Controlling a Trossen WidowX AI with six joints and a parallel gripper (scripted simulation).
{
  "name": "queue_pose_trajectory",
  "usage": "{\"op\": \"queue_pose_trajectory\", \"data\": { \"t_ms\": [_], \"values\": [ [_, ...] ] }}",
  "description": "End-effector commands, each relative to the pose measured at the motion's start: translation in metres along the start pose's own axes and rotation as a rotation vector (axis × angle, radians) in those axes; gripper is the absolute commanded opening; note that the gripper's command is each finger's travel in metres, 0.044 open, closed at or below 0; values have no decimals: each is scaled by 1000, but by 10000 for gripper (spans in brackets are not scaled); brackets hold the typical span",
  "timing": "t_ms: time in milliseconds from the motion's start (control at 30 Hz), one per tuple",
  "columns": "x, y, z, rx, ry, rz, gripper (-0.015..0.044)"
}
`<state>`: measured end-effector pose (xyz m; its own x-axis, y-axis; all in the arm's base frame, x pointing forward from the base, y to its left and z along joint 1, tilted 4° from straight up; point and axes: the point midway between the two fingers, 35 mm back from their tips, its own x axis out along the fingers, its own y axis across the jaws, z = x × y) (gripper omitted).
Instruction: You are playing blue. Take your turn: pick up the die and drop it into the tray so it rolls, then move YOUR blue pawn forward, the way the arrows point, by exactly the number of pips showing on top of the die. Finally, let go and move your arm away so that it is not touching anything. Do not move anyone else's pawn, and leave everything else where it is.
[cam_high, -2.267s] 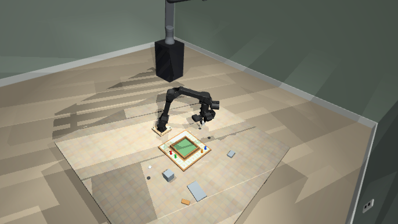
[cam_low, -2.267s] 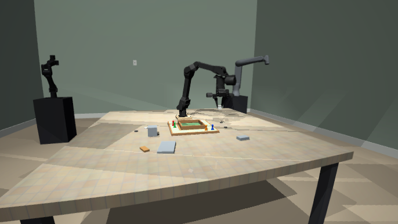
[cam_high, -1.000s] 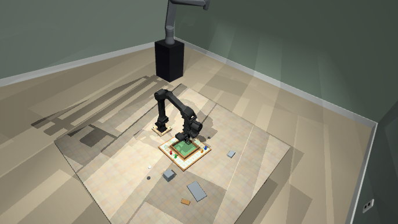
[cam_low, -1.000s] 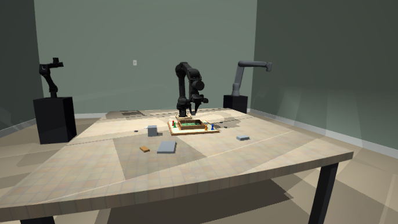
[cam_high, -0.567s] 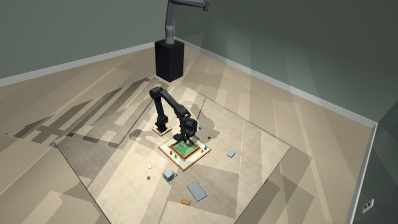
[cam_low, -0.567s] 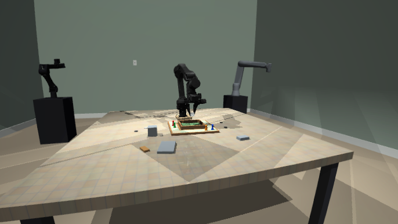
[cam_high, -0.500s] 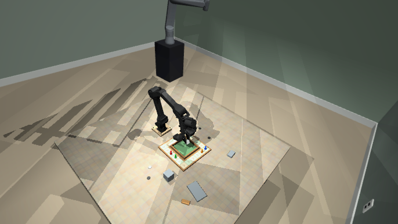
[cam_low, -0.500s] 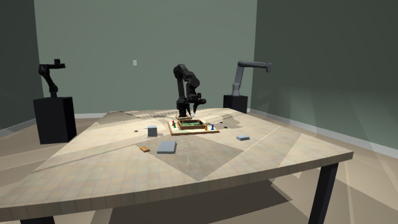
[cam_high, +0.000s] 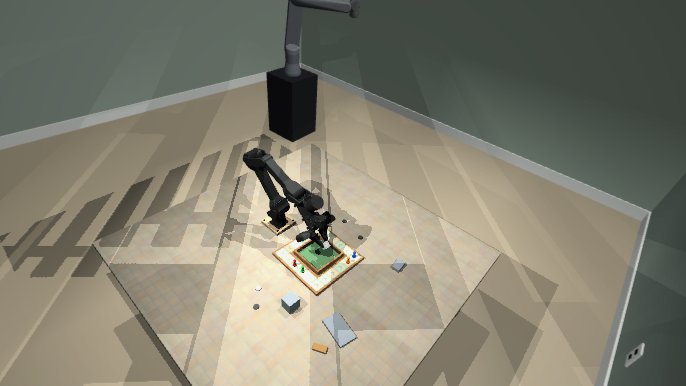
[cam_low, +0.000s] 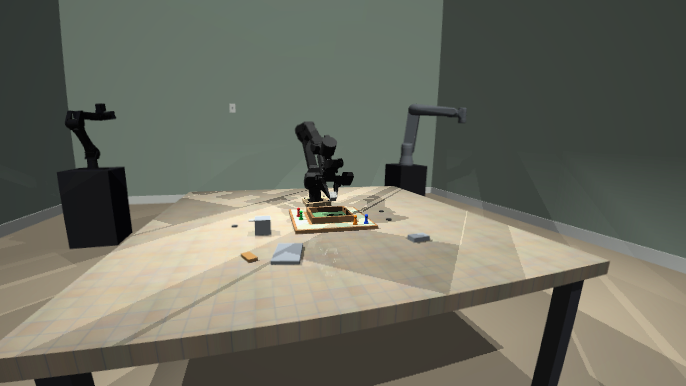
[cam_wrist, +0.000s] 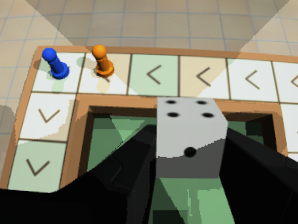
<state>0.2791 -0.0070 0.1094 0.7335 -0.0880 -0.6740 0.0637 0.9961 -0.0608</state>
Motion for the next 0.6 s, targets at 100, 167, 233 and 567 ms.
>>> {"op": "queue_pose_trajectory", "data": {
  "t_ms": [100,167,233,567],
  "values": [
    [-11,-1,0,-4,-60,-4,0],
    [-29,-2,0,-4,-59,-4,0],
    [-42,-3,-2,-4,-58,-4,0],
    [-42,-3,-3,-7,-61,0,0]
  ]
}}
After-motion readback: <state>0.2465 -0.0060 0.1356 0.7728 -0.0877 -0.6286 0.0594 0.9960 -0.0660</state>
